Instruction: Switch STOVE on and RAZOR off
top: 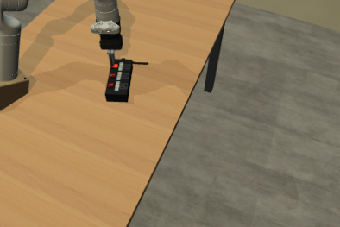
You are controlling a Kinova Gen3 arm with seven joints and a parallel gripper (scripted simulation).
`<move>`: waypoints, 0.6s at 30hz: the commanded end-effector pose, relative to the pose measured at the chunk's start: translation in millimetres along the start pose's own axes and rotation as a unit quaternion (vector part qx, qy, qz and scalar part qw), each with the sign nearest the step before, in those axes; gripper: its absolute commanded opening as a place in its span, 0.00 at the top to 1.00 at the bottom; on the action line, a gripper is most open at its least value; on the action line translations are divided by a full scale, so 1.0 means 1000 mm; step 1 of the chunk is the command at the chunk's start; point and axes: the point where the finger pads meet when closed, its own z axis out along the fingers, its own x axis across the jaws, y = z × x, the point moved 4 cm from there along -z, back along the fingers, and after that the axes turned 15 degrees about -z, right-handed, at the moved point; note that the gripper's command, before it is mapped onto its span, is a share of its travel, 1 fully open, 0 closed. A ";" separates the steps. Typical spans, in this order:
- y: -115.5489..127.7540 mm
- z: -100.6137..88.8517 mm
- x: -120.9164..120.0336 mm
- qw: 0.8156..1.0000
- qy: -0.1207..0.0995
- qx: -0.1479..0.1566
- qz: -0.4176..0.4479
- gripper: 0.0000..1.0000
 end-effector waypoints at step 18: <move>0.000 0.002 0.000 1.000 0.000 0.000 0.000 1.00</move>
